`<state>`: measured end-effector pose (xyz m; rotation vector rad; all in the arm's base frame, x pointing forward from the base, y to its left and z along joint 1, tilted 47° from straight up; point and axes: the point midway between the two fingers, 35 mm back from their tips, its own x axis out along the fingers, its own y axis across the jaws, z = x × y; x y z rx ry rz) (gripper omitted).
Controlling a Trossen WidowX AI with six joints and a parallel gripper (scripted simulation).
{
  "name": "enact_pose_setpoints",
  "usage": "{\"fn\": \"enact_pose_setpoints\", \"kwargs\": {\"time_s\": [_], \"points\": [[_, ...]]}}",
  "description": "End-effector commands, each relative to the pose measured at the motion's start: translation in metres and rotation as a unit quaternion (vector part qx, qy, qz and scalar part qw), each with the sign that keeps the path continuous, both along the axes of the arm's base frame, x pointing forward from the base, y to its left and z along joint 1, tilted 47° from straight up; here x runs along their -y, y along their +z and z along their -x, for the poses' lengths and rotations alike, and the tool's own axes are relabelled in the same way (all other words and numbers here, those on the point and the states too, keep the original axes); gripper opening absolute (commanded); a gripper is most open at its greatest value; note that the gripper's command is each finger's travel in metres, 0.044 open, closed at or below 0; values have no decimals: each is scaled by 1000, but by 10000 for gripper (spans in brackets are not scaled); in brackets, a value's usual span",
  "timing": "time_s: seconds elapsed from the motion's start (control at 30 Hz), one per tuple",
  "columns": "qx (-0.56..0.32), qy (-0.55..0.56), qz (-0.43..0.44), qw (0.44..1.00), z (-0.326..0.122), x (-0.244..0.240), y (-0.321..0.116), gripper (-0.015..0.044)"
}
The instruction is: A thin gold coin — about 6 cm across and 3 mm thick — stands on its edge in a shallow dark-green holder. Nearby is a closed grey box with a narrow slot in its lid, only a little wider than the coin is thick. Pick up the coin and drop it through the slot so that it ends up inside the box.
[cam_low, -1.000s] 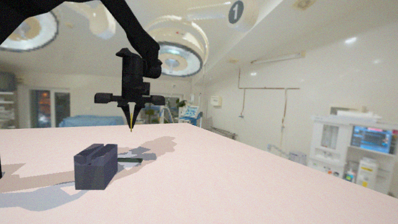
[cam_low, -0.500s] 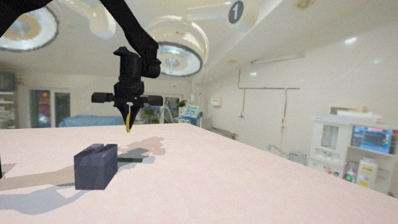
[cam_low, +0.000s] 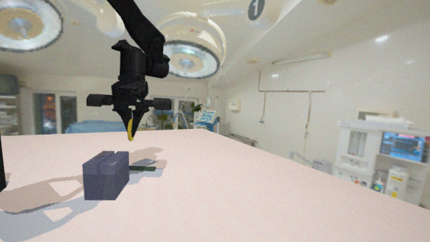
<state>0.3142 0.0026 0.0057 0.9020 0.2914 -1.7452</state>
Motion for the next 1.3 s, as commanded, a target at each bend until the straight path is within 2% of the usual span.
{"fn": "enact_pose_setpoints", "kwargs": {"time_s": [0.0,0.73,1.27], "points": [[2,2,1,1000,6,4,6,0],[7,-1,4,1000,54,25,30,0],[5,-3,3,1000,55,25,29,0]]}}
